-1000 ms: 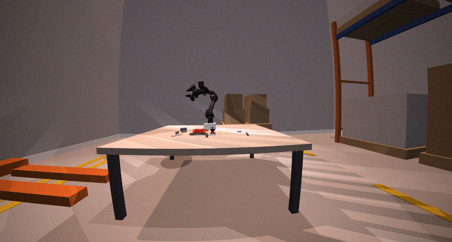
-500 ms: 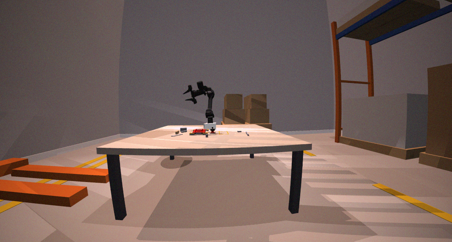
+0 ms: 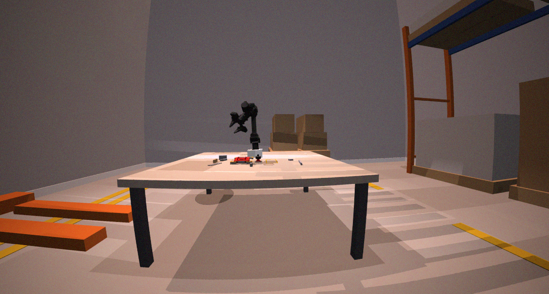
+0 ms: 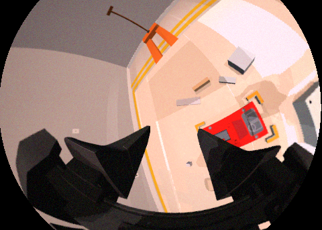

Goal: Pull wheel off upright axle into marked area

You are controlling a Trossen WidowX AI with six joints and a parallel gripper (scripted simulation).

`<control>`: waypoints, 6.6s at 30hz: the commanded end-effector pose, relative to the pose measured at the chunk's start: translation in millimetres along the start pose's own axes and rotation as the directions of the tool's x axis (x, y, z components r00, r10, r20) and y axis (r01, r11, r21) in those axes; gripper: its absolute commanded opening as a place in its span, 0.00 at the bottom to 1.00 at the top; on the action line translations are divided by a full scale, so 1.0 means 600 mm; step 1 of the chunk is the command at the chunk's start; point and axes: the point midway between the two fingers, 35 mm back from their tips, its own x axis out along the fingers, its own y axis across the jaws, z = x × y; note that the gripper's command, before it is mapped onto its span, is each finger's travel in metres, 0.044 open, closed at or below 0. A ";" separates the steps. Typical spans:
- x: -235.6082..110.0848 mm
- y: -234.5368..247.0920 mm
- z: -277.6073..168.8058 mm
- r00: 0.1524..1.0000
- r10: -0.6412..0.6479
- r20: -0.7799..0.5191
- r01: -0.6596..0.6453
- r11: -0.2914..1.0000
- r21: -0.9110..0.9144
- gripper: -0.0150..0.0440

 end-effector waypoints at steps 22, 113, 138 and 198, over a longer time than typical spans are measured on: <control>-0.004 -0.213 -0.263 0.696 -0.680 -0.231 0.399 0.633 -0.663 0.76; 0.048 -0.288 -0.290 0.696 -0.681 -0.228 0.401 0.632 -0.663 0.25; 0.039 -0.278 -0.287 0.696 -0.681 -0.229 0.400 0.632 -0.663 0.25; -0.046 -0.265 -0.282 0.691 -0.687 -0.225 0.403 0.625 -0.669 0.25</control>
